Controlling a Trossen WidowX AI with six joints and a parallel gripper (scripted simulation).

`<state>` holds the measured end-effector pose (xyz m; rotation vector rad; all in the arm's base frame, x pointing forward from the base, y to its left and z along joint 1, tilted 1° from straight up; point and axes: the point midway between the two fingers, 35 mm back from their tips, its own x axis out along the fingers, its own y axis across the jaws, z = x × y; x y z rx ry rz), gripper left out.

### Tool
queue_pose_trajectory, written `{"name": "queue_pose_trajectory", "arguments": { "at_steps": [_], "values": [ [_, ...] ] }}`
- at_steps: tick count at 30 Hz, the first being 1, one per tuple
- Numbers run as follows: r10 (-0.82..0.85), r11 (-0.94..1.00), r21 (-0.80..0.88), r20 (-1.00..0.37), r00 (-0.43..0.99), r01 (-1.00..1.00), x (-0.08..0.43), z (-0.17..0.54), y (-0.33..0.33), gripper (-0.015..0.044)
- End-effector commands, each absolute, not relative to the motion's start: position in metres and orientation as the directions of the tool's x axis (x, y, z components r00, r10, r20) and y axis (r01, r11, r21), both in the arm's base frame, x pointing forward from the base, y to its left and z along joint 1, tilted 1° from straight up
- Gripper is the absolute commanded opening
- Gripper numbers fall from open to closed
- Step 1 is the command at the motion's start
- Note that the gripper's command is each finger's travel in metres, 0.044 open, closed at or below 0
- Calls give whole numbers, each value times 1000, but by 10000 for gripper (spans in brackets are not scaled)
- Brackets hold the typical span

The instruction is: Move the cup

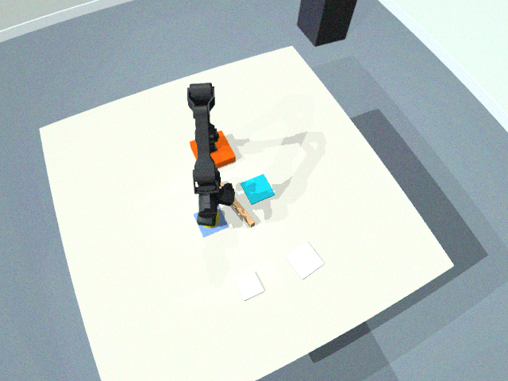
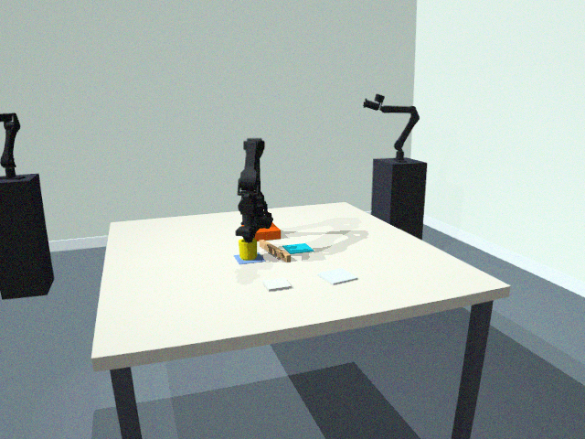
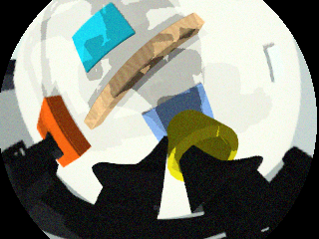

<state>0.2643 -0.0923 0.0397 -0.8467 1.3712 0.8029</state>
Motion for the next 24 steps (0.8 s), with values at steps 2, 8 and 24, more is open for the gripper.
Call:
{"name": "queue_pose_trajectory", "arguments": {
  "at_steps": [2, 8, 24],
  "values": [
    [-6, 485, -42, -999, 44, -874, 264, 42, -92, 0],
    [-6, 485, -41, -999, 43, -873, 265, 58, -92, 0],
    [-3, 485, -35, -999, 38, -874, 263, 89, -91, 0]
  ]
}}
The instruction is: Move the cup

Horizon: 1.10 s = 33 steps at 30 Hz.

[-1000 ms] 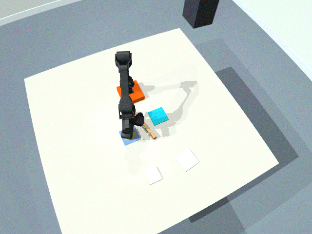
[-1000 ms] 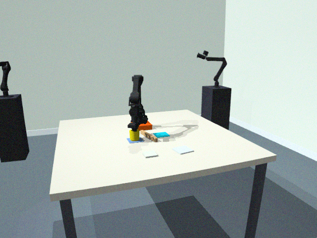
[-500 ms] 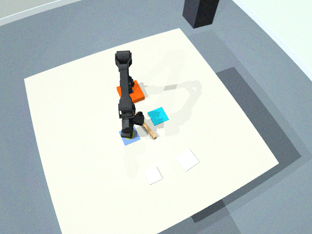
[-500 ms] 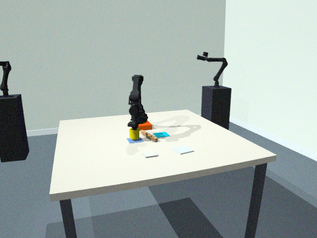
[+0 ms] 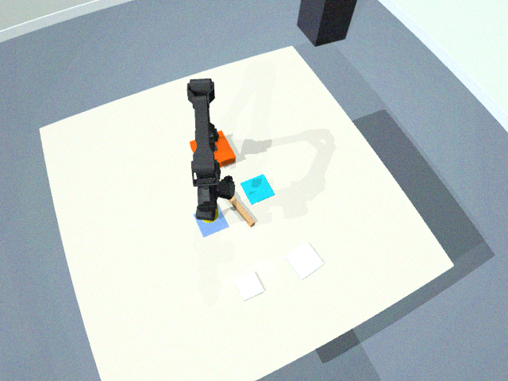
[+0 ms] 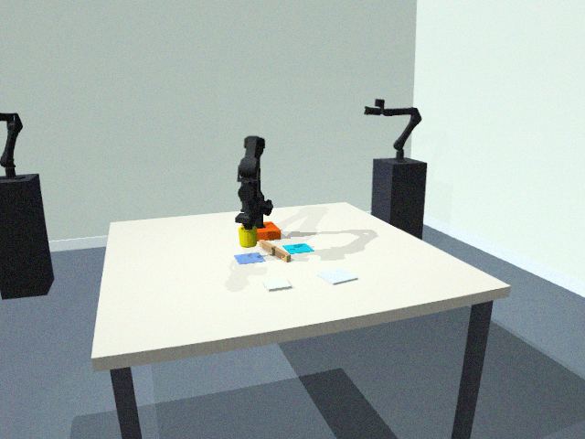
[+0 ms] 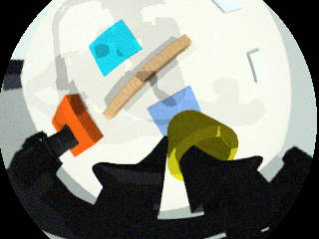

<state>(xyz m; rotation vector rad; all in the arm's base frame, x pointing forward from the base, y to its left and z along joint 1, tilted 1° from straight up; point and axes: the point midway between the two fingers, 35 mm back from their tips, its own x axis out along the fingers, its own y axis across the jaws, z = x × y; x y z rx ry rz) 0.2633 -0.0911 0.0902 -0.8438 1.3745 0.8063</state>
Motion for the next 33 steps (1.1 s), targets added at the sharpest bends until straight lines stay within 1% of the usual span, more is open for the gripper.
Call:
{"name": "queue_pose_trajectory", "arguments": {
  "at_steps": [1, 16, 33],
  "values": [
    [-3, 485, -35, -999, 38, -874, 263, 89, -91, 0],
    [-3, 485, -35, -999, 38, -874, 263, 89, -89, 0],
    [-3, 486, -35, -999, 39, -873, 256, 89, -55, 0]
  ]
}}
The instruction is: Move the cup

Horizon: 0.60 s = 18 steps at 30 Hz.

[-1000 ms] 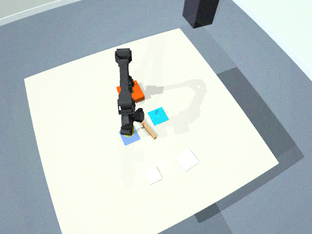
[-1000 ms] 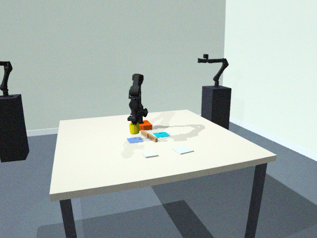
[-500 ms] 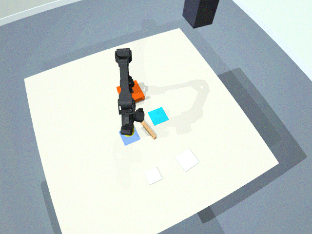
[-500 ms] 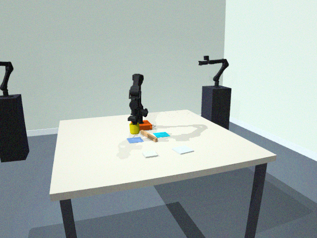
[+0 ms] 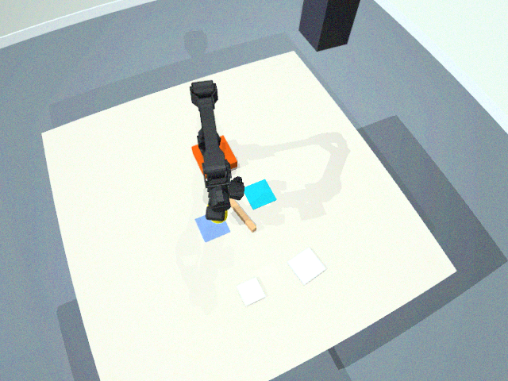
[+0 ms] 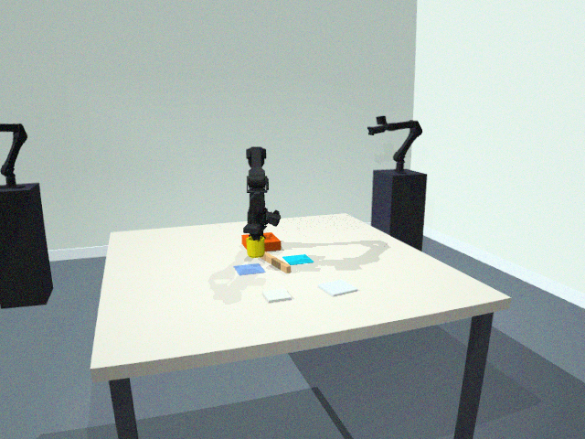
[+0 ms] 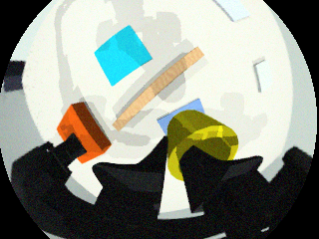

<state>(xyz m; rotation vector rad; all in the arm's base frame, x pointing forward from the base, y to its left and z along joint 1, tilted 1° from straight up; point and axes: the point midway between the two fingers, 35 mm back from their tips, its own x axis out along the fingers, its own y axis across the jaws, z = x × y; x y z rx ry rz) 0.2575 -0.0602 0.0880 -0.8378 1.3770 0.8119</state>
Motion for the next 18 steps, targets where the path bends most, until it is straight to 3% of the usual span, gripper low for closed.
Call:
{"name": "queue_pose_trajectory", "arguments": {
  "at_steps": [1, 18],
  "values": [
    [-3, 486, -35, -999, 39, -873, 256, 89, -53, 0],
    [-1, 487, -34, -999, 39, -873, 249, 89, -20, 0]
  ]
}}
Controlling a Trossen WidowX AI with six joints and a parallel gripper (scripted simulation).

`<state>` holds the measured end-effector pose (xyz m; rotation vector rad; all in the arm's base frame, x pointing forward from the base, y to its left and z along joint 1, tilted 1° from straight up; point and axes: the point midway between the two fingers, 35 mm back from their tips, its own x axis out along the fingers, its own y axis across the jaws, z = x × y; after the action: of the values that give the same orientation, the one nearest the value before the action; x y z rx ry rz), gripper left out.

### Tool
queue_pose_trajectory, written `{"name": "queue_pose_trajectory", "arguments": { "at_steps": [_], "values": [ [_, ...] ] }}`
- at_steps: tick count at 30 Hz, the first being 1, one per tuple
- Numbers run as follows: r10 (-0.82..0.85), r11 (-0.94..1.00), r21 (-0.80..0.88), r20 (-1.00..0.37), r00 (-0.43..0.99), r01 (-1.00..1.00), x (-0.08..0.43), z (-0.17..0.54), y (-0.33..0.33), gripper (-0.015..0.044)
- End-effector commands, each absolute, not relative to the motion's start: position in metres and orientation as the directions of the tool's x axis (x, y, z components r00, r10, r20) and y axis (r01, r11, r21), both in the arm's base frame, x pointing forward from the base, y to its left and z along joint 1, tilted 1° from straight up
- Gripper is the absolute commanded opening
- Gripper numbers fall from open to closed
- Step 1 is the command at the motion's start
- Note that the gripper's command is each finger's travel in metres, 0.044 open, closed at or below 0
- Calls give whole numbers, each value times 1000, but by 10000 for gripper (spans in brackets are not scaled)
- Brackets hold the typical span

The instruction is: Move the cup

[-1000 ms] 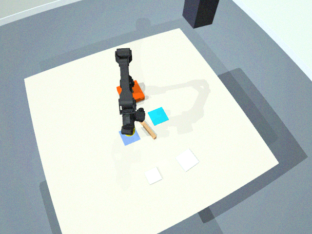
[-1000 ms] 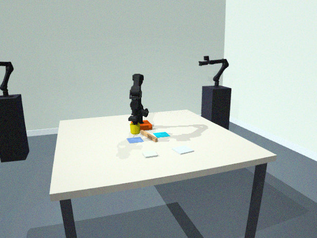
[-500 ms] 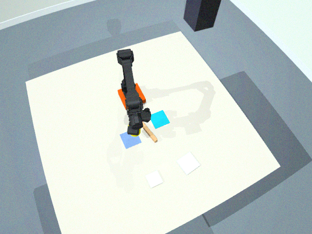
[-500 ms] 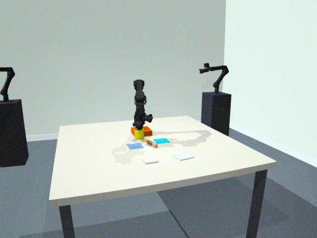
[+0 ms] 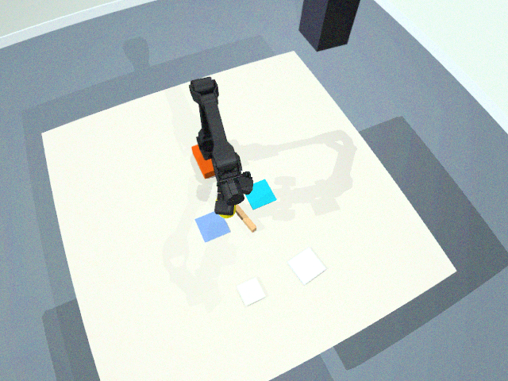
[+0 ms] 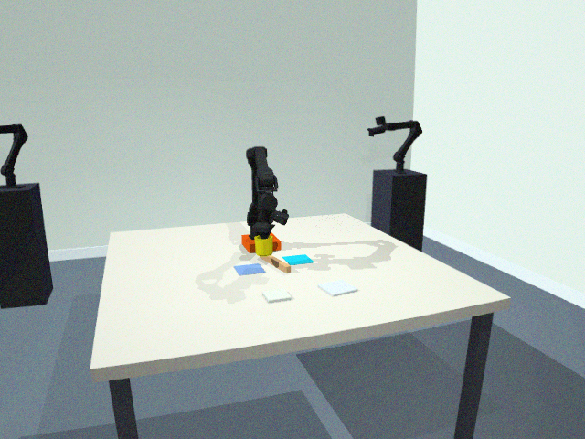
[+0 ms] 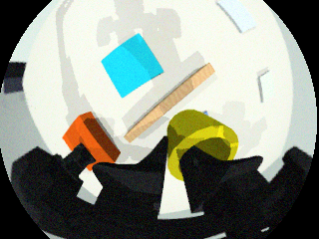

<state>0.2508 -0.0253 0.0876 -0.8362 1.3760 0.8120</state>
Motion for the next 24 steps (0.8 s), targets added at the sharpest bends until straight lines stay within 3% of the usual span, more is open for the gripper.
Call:
{"name": "queue_pose_trajectory", "arguments": {
  "at_steps": [1, 24],
  "values": [
    [-1, 487, -34, -999, 39, -873, 249, 89, -18, 0],
    [3, 487, -32, -999, 38, -873, 240, 89, 22, 0]
  ]
}}
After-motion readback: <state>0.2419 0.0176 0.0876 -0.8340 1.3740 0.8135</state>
